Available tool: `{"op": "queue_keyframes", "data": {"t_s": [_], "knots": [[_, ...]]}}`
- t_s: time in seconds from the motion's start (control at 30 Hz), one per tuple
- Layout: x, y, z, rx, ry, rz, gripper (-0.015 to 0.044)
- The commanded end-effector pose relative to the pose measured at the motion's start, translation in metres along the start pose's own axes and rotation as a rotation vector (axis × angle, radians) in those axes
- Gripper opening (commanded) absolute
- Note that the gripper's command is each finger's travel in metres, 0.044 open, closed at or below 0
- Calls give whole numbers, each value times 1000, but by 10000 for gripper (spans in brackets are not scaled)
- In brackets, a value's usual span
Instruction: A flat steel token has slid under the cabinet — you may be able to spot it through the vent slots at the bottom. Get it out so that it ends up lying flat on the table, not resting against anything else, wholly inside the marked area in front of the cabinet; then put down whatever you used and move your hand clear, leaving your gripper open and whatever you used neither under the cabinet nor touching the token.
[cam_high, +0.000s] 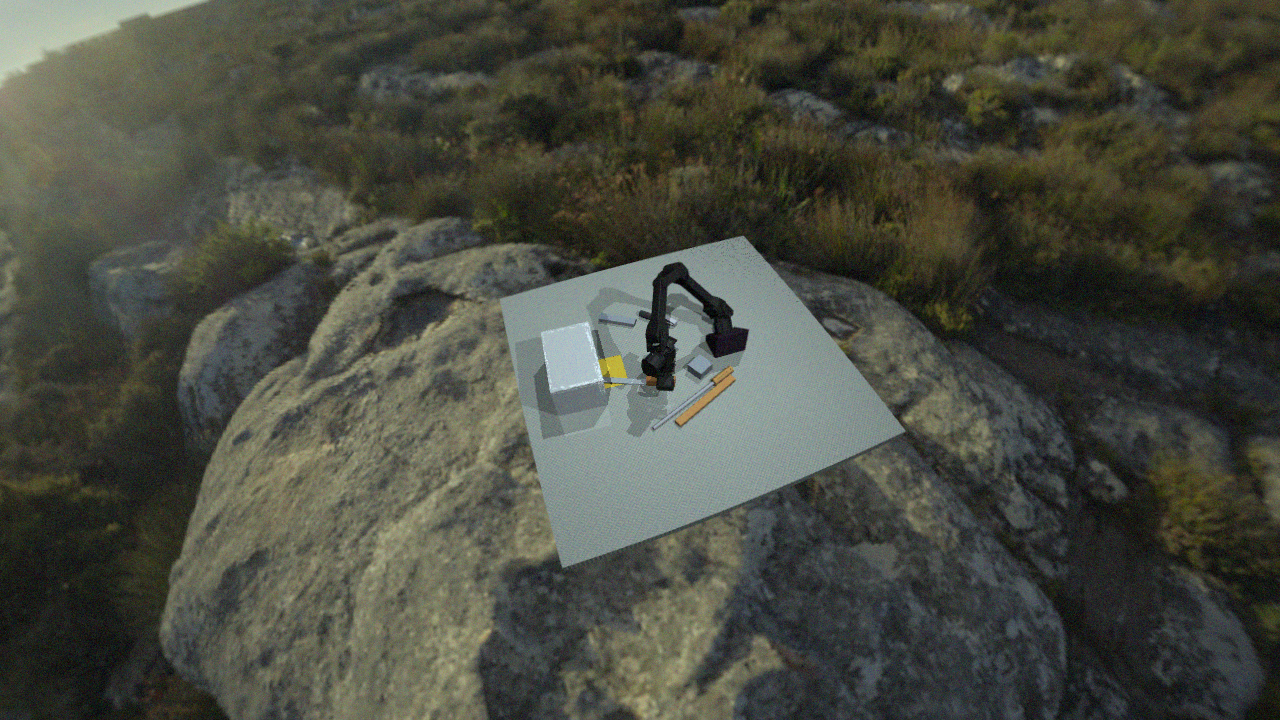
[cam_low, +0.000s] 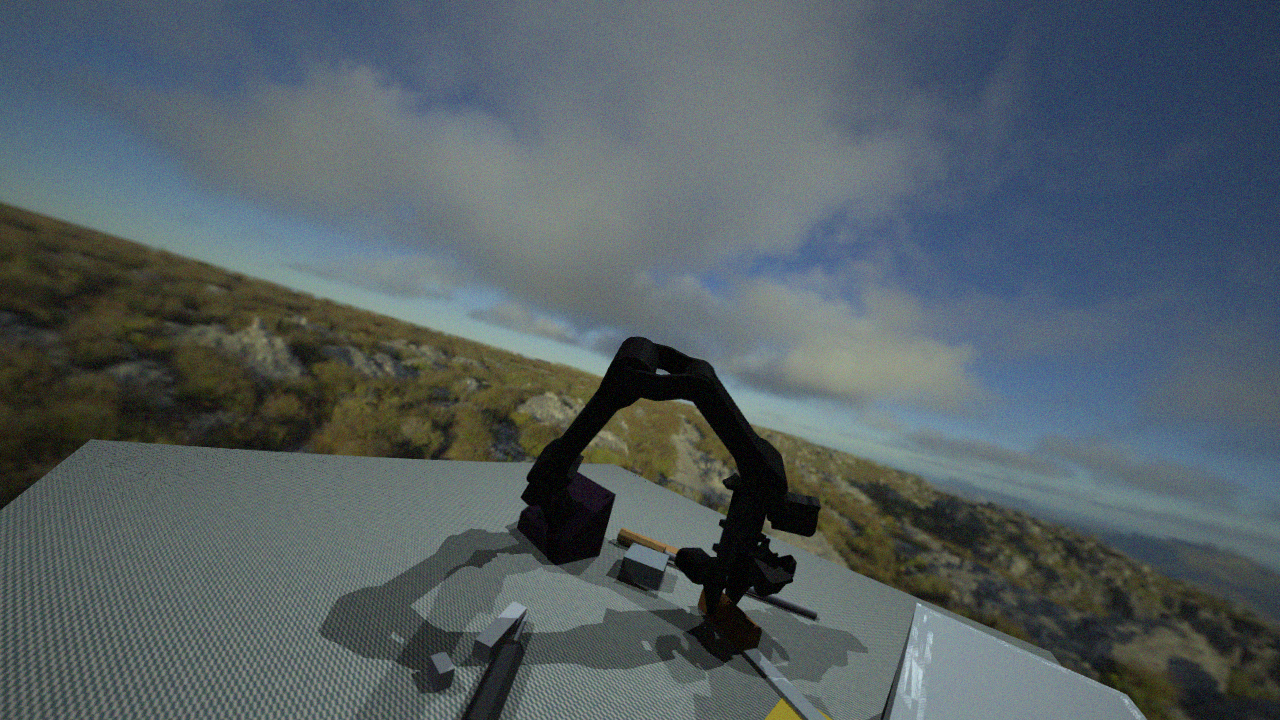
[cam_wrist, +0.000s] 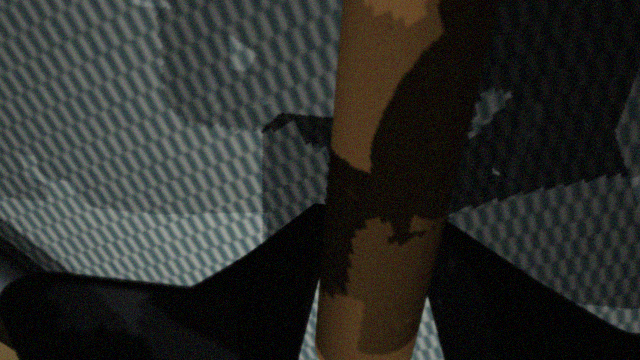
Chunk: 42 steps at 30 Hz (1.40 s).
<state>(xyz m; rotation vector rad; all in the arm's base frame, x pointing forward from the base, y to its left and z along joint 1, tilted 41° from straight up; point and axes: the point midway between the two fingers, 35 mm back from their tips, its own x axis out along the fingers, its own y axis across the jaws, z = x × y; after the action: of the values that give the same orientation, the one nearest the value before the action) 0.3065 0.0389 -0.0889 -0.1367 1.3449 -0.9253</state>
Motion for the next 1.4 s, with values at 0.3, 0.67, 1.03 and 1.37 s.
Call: {"op": "queue_keyframes", "data": {"t_s": [0.3,0.67,1.03,1.37], "knots": [[1,1,-29,-3,4,-3,0],[1,3,-48,-4,5,-3,0],[-2,4,-42,39,3,-1,0],[-3,4,-42,115,3,-3,0]]}}
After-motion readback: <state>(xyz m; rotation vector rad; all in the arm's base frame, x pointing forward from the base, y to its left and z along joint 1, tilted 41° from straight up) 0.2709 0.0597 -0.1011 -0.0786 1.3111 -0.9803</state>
